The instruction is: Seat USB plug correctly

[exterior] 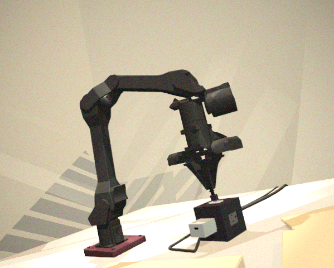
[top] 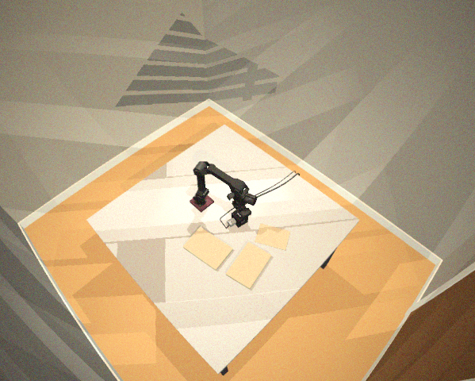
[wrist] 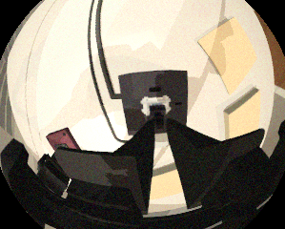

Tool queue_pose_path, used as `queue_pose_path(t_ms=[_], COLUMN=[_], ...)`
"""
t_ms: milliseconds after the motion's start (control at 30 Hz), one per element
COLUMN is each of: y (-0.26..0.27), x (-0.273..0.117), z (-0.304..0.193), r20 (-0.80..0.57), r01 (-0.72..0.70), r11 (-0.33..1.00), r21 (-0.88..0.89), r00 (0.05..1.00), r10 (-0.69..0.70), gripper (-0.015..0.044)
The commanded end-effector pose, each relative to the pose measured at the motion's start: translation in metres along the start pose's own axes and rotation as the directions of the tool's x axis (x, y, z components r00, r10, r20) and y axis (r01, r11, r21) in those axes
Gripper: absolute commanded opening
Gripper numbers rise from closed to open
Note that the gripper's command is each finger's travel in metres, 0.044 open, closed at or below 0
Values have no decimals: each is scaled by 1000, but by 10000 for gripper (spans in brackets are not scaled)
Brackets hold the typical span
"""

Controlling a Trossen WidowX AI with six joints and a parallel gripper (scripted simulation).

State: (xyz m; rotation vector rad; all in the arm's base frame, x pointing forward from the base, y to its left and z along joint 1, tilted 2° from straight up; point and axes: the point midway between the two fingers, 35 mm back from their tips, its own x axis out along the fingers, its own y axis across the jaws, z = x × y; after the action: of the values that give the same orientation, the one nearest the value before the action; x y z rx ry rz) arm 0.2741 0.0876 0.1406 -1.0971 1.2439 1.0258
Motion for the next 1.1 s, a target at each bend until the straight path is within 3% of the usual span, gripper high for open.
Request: queue_pose_path(t_ms=[0,1067], y=[0,0], x=[0,-10], z=[0,0], r20=[1,0], r01=[0,-1], r11=[1000,1000], r21=[0,0], r00=[1000,1000], r10=[0,1], gripper=[7,0])
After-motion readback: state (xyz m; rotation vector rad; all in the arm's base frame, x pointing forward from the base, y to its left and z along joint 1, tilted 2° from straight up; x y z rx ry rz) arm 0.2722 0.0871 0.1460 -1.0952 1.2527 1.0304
